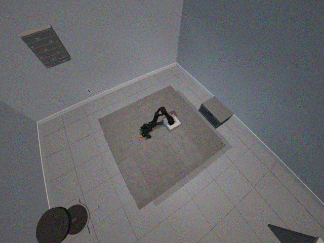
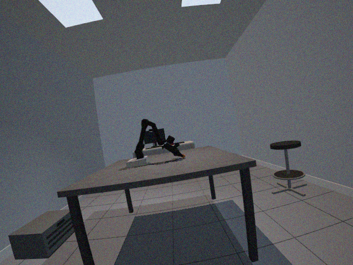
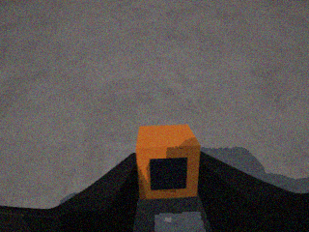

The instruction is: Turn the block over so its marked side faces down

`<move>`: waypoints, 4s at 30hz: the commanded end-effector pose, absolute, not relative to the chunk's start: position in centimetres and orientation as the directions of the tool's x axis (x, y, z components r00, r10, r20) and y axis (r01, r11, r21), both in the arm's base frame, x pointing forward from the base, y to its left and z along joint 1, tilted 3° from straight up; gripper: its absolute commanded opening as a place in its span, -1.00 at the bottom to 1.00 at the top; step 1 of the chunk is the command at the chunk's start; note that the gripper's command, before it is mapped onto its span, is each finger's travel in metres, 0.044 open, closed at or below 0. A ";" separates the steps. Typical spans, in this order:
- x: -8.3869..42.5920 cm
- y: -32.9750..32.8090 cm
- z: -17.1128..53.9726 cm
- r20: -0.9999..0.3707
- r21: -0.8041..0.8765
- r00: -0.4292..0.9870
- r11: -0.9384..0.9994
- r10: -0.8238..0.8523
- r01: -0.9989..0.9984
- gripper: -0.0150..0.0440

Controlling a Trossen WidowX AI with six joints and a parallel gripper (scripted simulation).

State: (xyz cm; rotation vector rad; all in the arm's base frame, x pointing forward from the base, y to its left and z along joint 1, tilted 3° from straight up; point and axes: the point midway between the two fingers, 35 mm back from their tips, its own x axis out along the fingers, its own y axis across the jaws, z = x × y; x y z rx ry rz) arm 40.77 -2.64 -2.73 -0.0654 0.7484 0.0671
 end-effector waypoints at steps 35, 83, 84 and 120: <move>39.1 -2.5 -2.8 -0.501 -0.032 0.863 0.996 0.060 -0.088 -0.05; 39.7 -2.6 -2.7 -0.549 -0.029 0.834 0.996 0.056 -0.086 1.00; 40.0 -2.6 -2.5 -0.581 -0.028 0.812 0.996 0.053 -0.085 1.00; 40.2 -2.4 5.3 -0.970 -0.025 0.243 0.996 -0.004 -0.084 1.00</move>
